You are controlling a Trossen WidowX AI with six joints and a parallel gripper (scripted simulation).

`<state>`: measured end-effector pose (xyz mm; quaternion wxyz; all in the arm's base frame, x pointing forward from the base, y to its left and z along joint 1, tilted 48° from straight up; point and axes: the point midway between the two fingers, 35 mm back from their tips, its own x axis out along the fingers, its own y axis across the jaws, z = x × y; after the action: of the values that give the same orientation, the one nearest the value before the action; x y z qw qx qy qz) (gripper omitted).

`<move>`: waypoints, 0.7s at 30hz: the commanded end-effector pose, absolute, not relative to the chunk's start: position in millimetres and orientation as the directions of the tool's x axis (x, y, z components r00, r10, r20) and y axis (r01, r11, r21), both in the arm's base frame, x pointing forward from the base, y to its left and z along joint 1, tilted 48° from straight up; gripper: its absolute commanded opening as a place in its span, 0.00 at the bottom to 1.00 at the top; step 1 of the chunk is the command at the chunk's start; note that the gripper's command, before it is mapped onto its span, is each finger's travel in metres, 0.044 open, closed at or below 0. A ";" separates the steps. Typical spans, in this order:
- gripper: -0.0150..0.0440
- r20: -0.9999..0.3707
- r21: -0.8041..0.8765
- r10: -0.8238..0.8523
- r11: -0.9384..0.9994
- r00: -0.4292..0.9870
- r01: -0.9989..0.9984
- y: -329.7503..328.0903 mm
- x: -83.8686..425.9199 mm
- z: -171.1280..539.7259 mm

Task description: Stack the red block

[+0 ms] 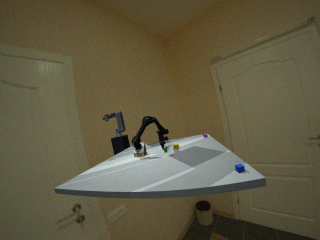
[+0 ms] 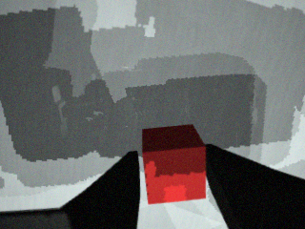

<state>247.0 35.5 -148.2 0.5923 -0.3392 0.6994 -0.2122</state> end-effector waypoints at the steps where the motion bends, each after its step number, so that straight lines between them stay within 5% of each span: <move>1: 0.40 -0.684 -0.699 -0.726 0.679 -0.068 -0.225 35.4 247.2 -148.0; 9: 0.25 -0.684 -0.699 -0.726 0.679 -0.067 -0.226 37.9 247.5 -145.9; 21: 0.25 -0.684 -0.698 -0.727 0.677 -0.064 -0.231 79.7 251.0 -108.1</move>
<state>249.2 66.5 -118.1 0.5884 -0.3468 0.6996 -0.2098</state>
